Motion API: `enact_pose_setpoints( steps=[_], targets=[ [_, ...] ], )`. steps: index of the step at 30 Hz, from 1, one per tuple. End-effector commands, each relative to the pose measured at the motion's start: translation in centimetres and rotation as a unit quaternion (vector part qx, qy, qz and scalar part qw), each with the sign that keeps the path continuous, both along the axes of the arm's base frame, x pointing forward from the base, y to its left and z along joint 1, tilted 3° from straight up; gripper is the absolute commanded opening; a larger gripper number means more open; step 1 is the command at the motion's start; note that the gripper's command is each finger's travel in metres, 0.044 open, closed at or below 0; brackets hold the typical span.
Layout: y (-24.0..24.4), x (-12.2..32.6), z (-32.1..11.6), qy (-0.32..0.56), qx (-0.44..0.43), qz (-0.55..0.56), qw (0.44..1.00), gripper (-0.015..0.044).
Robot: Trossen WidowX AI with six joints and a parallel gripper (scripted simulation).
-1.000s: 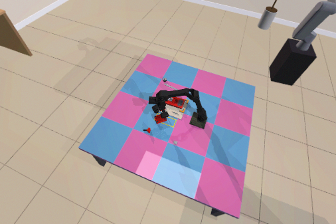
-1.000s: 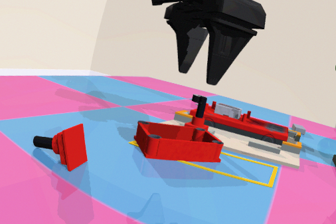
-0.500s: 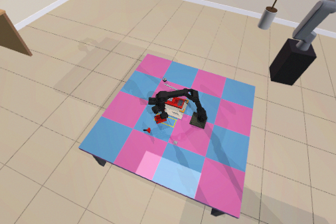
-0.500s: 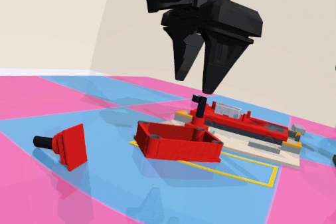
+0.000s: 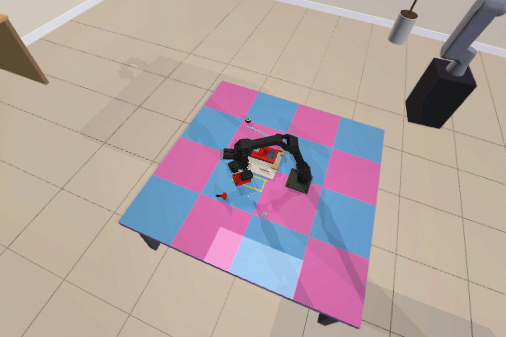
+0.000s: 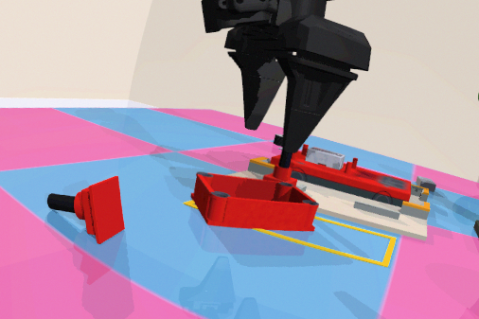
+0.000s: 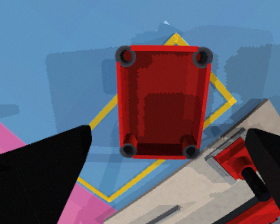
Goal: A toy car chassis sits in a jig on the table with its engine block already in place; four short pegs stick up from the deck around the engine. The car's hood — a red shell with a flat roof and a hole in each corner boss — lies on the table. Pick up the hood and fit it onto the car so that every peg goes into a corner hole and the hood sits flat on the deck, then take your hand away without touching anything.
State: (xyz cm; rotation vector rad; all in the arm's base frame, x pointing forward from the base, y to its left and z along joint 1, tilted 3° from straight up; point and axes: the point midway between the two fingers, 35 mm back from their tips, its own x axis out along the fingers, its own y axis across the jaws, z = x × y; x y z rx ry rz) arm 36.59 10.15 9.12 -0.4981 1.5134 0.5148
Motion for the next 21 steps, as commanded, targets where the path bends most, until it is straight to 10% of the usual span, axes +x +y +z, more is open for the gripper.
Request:
enact_pose_setpoints(
  steps=[1, 21],
  targets=[
    [0.1, 0.0, -0.5, 0.001, 0.002, 0.000, 1.000, 0.0440],
    [0.2, 0.0, -2.4, 0.001, 0.002, 0.000, 1.000, 0.0440]
  ],
)
